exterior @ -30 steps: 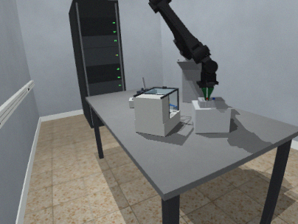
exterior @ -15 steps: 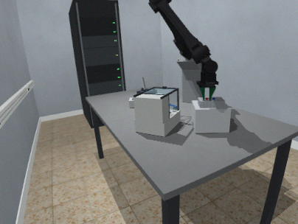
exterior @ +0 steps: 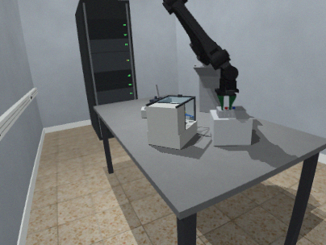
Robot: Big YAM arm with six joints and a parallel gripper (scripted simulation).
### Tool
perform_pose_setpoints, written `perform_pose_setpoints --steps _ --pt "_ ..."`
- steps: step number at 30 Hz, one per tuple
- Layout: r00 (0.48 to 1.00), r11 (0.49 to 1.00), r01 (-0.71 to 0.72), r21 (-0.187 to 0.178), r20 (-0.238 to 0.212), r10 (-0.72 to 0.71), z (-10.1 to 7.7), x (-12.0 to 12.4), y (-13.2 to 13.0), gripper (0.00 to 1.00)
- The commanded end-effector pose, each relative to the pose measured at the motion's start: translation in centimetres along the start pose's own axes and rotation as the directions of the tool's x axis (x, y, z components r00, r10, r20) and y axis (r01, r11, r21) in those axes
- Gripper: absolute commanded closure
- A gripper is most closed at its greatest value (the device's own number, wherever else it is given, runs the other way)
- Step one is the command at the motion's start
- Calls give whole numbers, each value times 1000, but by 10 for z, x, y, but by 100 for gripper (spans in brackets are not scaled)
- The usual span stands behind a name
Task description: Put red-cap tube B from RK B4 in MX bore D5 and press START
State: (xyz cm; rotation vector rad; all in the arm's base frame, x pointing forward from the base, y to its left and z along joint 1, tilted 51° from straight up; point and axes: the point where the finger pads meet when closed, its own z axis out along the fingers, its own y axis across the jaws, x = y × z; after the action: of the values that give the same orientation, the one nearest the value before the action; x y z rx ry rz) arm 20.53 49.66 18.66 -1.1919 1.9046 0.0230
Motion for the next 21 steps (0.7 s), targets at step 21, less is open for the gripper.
perform_pose_setpoints --steps 21 --pt "1000 1000 -17 -7 25 18 -33 -11 1 64"
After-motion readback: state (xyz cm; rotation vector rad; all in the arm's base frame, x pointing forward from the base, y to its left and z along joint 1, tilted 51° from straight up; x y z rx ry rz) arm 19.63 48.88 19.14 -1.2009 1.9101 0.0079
